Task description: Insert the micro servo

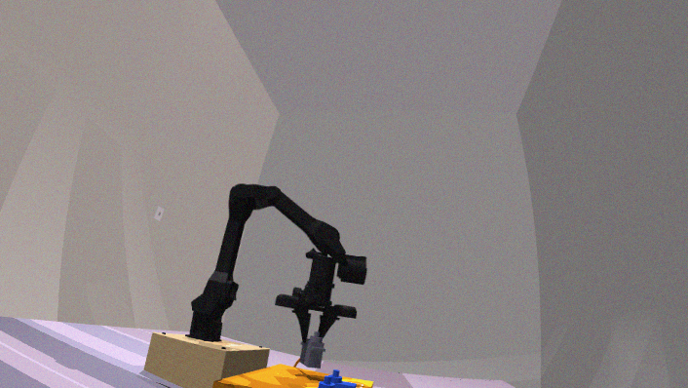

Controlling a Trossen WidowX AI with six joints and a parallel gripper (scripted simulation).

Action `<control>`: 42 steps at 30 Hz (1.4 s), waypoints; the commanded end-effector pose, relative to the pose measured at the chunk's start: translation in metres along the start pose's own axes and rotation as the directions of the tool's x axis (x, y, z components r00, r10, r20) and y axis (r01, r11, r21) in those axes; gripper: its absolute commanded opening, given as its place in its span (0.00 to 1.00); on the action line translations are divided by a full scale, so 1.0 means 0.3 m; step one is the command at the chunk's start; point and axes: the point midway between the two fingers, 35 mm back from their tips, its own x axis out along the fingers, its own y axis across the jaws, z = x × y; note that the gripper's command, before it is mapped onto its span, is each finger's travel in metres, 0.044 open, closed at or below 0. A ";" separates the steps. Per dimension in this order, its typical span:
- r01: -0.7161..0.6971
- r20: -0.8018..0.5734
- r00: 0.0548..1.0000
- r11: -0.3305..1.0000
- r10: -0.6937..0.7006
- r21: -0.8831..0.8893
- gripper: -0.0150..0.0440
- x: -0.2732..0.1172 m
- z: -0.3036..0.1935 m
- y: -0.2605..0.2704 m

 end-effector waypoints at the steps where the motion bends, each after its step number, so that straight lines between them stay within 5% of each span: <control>1: -0.003 -0.003 1.000 0.994 0.003 0.111 0.25 0.001 -0.002 0.003; 19: 0.000 -0.003 1.000 0.741 0.003 0.671 0.25 0.001 -0.002 0.003; 42: 0.003 -0.003 1.000 0.037 0.003 0.999 0.25 0.001 -0.002 0.003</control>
